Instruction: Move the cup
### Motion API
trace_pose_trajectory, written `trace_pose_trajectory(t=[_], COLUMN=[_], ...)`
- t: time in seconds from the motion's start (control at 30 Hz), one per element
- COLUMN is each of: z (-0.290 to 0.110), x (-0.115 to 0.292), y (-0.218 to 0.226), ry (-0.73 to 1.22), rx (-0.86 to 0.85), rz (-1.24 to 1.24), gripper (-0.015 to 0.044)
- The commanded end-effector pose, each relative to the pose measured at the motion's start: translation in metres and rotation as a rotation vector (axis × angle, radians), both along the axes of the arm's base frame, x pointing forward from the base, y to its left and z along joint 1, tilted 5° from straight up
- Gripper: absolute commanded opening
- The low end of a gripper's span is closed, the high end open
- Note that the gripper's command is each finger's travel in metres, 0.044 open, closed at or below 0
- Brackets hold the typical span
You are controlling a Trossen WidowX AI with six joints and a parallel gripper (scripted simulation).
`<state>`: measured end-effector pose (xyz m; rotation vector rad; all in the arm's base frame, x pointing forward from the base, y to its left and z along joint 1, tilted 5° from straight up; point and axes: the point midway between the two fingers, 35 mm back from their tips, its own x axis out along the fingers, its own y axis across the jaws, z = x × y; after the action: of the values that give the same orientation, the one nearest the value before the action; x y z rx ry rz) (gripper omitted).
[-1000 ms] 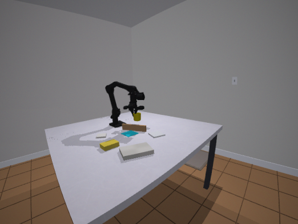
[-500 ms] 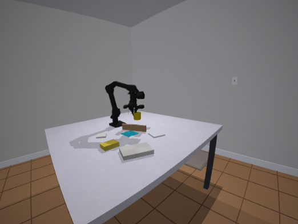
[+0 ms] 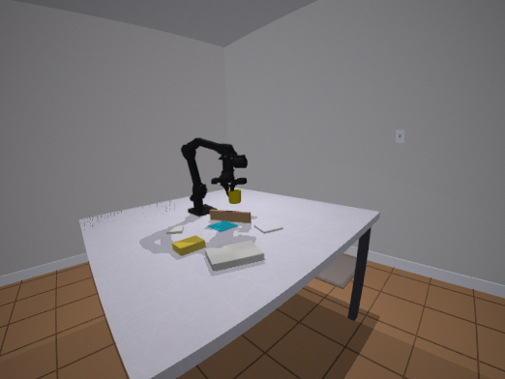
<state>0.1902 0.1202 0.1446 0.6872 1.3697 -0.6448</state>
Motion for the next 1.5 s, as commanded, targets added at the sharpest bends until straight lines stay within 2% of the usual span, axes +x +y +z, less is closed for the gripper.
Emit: trace_pose_trajectory(t=[0.0,1.47], z=[0.001,0.009], x=[0.004,0.048], y=[-0.005,-0.064], ry=[-0.001,-0.007], rx=[0.000,-0.007], rz=[0.003,0.000], gripper=[0.0000,0.0000])
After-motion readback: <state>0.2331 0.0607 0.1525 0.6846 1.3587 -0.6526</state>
